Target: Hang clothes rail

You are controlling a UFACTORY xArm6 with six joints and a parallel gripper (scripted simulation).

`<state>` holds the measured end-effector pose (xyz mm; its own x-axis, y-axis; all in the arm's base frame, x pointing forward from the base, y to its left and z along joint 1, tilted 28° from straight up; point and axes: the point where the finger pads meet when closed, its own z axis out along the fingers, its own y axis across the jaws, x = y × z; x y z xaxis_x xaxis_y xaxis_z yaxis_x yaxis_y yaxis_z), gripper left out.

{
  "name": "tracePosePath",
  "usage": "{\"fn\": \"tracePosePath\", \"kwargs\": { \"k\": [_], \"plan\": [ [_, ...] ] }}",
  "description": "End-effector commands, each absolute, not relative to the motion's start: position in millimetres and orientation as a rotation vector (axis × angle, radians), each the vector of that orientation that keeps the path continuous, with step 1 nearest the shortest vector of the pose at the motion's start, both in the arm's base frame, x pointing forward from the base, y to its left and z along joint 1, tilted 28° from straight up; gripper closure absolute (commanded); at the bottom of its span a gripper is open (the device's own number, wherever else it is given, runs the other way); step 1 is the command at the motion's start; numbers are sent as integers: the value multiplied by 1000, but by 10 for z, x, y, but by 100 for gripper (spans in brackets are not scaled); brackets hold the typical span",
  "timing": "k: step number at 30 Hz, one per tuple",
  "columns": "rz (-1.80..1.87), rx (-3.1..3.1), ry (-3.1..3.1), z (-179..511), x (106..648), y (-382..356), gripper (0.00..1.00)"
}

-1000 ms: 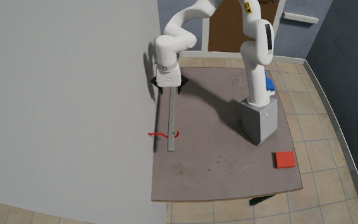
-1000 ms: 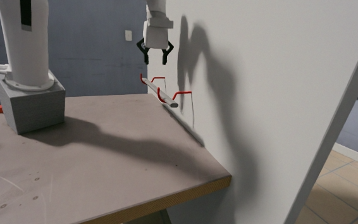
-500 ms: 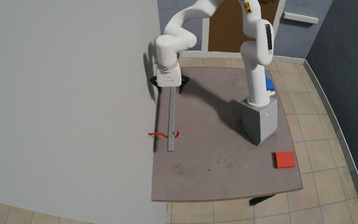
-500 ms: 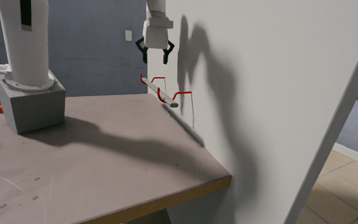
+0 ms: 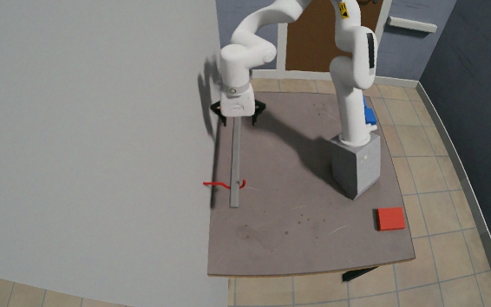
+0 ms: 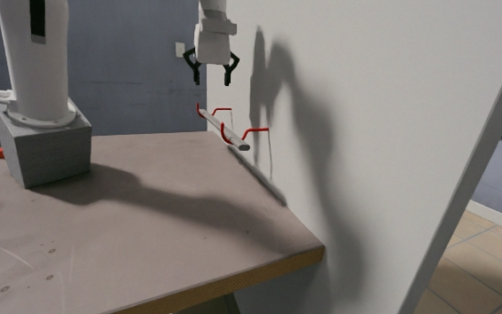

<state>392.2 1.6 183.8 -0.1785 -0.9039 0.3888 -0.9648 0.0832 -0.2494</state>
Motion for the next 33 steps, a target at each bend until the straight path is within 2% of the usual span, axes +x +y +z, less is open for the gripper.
{"fn": "tracePosePath", "kwargs": {
  "k": [1,33],
  "plan": [
    [691,1923,-2212,1866,3875,39,0],
    [691,1923,-2212,1968,3438,169,0]
  ]
}}
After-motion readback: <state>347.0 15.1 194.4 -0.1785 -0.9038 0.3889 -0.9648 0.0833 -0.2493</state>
